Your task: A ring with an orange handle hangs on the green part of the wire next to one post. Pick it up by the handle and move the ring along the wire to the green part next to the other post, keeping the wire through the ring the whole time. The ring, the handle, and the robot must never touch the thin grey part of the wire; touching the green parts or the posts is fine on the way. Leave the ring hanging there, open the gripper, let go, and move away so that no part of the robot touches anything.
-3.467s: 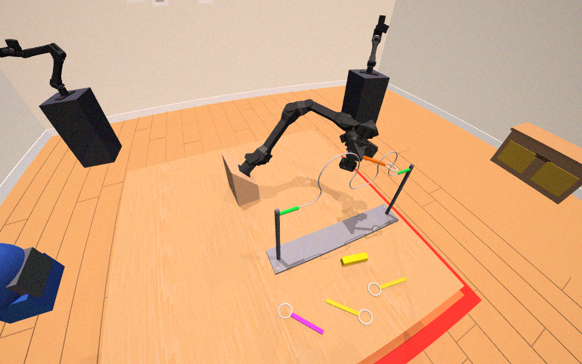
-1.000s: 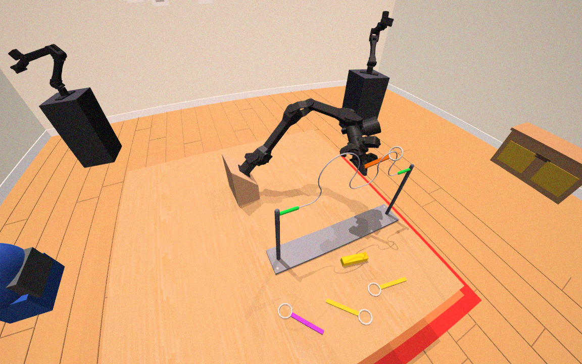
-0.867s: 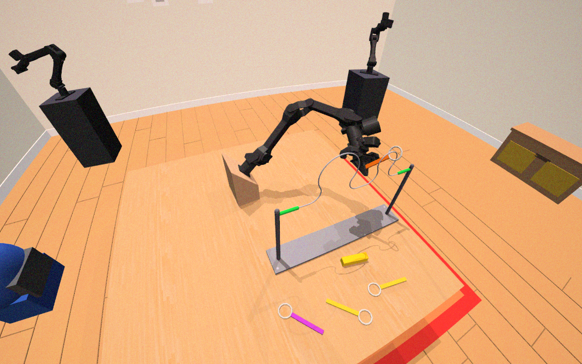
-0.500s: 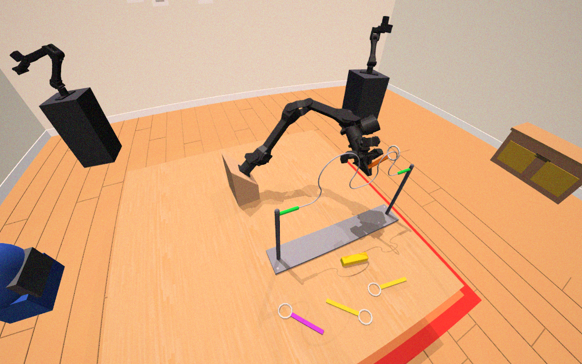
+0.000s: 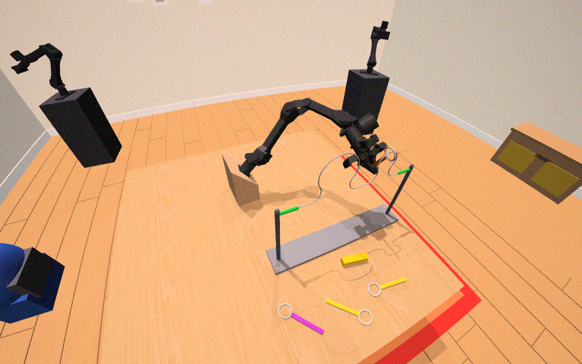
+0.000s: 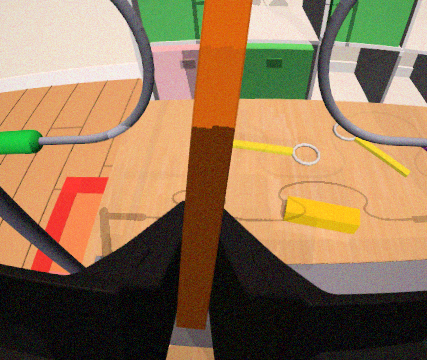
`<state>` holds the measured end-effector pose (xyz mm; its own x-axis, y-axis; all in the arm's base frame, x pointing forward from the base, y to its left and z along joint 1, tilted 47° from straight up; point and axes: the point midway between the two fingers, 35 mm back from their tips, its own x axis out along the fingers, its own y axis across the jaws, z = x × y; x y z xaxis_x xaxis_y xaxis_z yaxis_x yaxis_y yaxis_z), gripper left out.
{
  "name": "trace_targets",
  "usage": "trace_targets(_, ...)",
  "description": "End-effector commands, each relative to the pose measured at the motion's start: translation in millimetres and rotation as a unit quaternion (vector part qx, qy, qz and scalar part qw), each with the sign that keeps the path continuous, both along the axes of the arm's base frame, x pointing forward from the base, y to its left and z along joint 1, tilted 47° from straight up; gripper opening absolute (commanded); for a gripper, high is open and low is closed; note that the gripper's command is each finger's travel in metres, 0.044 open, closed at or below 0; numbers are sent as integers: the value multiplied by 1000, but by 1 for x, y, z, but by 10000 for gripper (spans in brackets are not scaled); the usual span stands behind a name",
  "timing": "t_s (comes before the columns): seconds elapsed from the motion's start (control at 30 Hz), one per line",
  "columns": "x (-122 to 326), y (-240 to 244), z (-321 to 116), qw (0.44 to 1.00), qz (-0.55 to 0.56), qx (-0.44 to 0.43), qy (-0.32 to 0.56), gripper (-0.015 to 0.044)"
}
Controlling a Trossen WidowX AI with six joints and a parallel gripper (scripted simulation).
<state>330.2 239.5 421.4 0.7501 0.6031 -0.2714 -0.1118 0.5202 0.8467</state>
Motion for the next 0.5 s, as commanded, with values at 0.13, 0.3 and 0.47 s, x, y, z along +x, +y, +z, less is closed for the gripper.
trace_targets(0.13, -3, 5, 14, 996, -2, 91, 15, -150)
trace_targets(0.3, -3, 7, 21, 988, -4, 149, 27, -150)
trace_targets(0.47, -4, 9, 29, 978, -6, 207, 38, -150)
